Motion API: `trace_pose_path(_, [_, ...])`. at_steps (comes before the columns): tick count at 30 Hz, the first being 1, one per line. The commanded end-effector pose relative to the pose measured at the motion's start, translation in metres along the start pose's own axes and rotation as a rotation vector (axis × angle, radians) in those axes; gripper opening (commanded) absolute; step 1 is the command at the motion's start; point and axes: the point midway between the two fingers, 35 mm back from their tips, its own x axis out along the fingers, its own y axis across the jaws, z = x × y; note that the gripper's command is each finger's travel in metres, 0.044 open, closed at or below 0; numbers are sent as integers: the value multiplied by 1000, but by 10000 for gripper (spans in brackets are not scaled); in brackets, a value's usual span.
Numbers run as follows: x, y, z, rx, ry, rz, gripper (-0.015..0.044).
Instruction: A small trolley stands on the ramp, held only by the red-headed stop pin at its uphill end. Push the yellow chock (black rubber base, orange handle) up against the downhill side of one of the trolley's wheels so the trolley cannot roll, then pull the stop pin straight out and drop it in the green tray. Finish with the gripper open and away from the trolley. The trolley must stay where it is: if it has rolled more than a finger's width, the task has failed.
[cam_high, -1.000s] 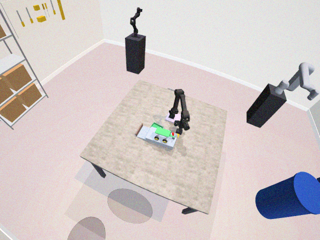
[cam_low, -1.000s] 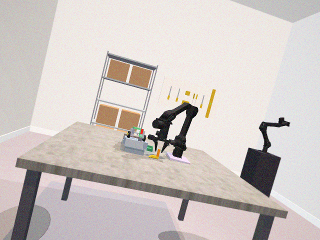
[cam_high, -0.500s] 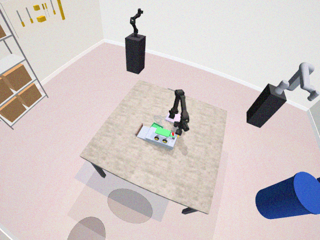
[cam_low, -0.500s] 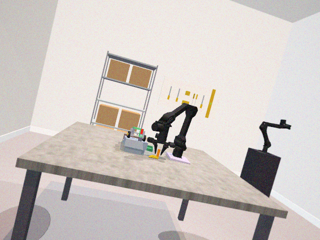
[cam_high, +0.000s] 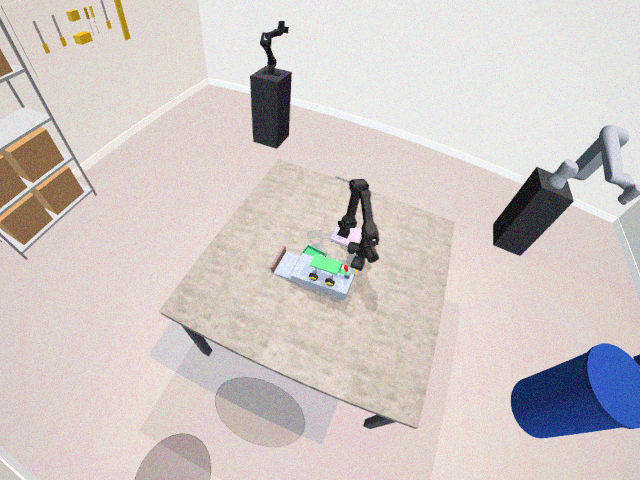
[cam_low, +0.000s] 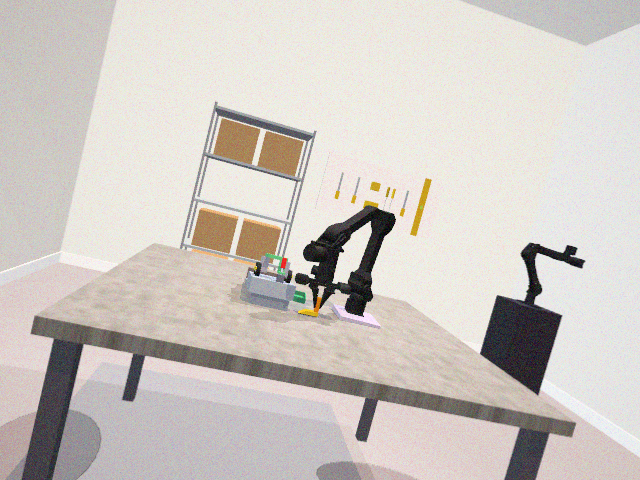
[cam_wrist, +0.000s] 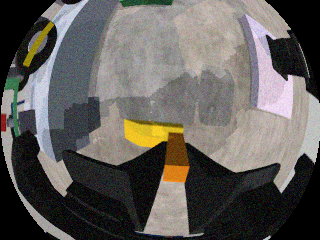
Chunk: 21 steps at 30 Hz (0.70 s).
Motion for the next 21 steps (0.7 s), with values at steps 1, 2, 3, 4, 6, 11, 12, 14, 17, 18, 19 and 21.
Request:
trace_pose_path(1, [-15, 1, -1, 5, 4, 10, 0])
trace_pose_path(2, [-19, 0, 0, 5, 3, 10, 0])
trace_pose_path(3, [-22, 0, 0, 5, 3, 10, 0])
trace_pose_path(4, [-25, -1, 0, 5, 3, 10, 0])
trace_pose_path(6, [-31, -1, 0, 5, 3, 10, 0])
trace_pose_path(11, [-46, -1, 0, 5, 3, 10, 0])
trace_pose_path(12, [-49, -1, 0, 5, 3, 10, 0])
trace_pose_path(14, [-55, -1, 0, 5, 3, 10, 0])
trace_pose_path(17, [-64, -2, 0, 5, 3, 10, 0])
trace_pose_path(18, [-67, -2, 0, 5, 3, 10, 0])
trace_pose_path(19, [-70, -2, 0, 5, 3, 10, 0])
trace_pose_path(21, [-76, -2, 0, 5, 3, 10, 0])
